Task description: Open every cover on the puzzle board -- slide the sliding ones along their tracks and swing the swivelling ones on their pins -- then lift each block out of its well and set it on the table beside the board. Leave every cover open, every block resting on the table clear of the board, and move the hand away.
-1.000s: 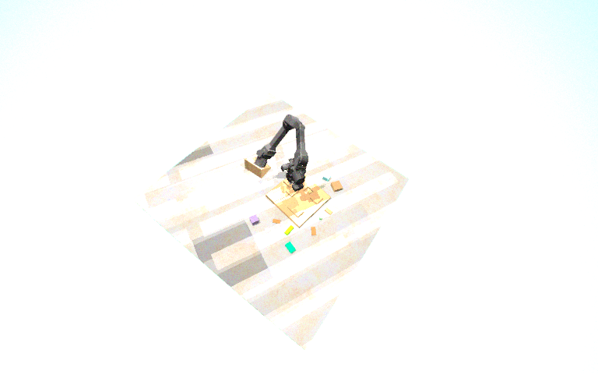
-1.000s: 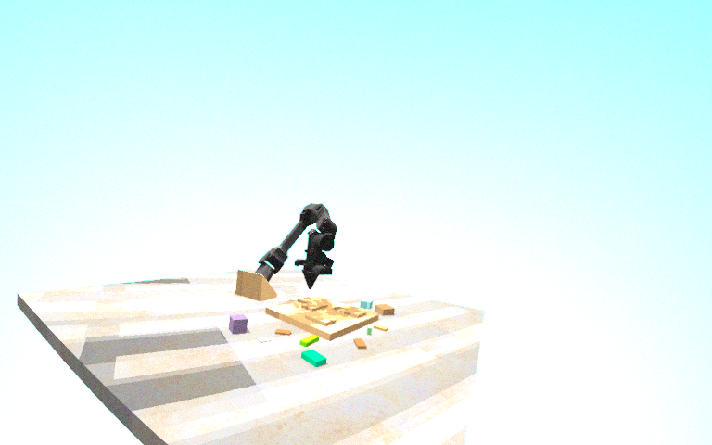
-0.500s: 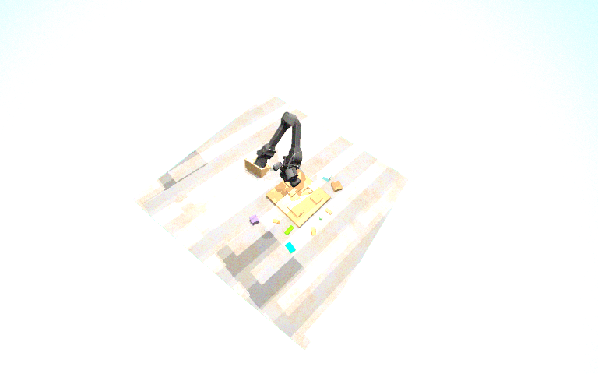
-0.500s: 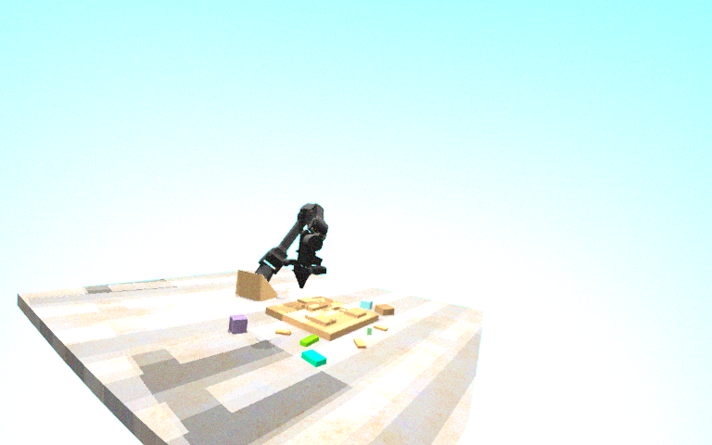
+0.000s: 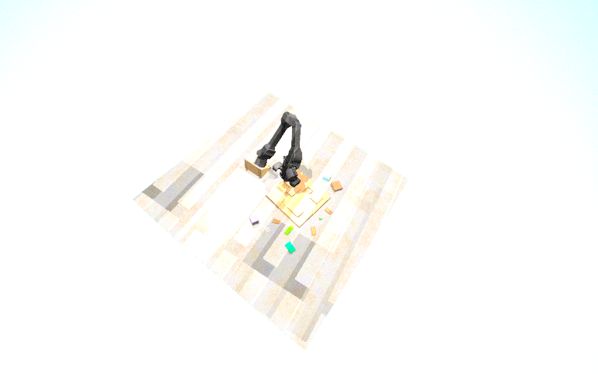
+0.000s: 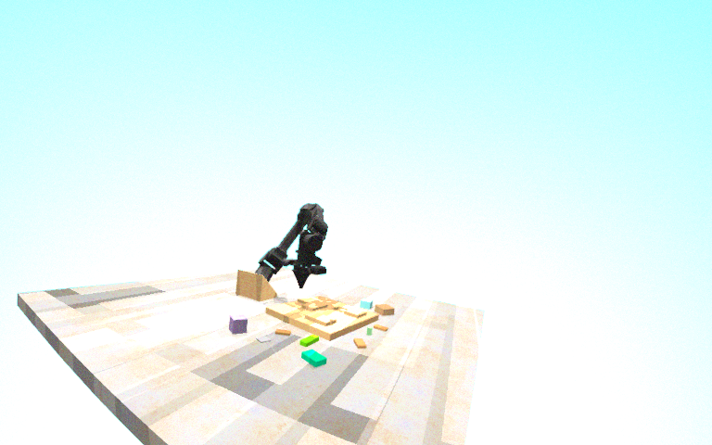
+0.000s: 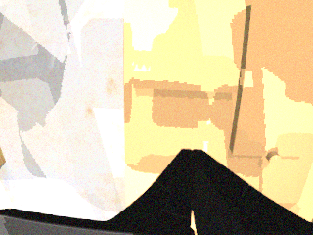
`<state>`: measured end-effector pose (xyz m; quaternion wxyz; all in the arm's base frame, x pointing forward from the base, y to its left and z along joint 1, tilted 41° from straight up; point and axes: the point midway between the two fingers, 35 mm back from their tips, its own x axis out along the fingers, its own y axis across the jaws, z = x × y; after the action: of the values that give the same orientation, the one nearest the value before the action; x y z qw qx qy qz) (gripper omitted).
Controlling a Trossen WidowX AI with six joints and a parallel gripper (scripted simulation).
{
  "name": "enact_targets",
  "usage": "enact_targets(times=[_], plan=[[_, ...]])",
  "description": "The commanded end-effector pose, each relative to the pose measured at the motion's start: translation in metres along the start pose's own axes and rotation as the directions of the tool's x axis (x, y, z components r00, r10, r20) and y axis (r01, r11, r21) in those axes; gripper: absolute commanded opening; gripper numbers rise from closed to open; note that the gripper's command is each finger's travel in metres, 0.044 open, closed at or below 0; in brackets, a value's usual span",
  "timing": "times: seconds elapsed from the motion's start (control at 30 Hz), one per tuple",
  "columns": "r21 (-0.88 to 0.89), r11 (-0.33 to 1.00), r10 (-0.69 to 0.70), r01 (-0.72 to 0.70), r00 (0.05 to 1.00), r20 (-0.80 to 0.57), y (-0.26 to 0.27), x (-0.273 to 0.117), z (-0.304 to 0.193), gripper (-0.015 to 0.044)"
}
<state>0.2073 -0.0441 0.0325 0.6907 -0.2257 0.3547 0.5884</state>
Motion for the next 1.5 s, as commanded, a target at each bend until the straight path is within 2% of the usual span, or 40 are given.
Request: enact_targets(times=[0.0,1.47], plan=[[-0.005,1.000,0.000,0.000,1.000,-0.004,0.000,0.000,-0.001,0.0000],[-0.005,1.000,-0.001,0.001,1.000,-0.005,-0.001,0.041,-0.002,0.0000]])
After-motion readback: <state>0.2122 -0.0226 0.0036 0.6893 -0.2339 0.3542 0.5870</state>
